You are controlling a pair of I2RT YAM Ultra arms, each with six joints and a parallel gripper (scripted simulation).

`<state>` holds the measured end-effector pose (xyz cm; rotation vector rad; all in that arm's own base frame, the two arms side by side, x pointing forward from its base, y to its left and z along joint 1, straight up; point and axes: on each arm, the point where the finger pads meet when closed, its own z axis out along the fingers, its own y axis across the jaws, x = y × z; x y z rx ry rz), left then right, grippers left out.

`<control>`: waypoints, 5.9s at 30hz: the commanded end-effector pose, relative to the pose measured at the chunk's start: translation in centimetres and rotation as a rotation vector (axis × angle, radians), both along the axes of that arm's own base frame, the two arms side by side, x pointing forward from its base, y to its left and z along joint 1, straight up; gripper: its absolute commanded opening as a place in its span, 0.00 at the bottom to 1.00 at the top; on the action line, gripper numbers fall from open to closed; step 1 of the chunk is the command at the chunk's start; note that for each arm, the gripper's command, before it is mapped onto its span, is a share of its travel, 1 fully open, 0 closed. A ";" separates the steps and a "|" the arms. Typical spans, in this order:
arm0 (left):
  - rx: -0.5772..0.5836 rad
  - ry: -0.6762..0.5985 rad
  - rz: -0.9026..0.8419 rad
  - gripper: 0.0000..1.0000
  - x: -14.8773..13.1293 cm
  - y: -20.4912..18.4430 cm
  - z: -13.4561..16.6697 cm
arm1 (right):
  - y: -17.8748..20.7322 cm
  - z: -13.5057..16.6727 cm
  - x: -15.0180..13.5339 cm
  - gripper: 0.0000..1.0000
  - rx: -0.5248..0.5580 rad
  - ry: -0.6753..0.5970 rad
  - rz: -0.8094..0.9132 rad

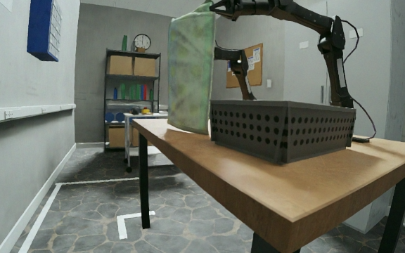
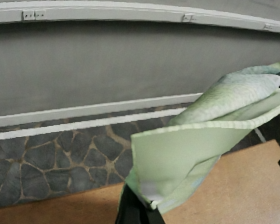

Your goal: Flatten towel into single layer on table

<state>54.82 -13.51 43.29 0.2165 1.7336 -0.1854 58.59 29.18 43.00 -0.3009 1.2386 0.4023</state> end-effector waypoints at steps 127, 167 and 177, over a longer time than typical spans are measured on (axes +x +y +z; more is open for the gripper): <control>0.341 0.713 -0.359 0.00 -20.1 -12.0 -16.7 | -14.3 -16.4 -19.3 0.00 -0.518 1.159 -0.100; 0.500 0.652 -0.755 0.00 -35.7 -19.9 -35.6 | -21.5 -34.4 -34.8 0.00 -0.483 1.151 -0.143; 0.528 0.636 -0.838 0.00 -38.8 -21.2 -38.8 | -23.0 -38.1 -38.1 0.00 -0.515 1.257 -0.153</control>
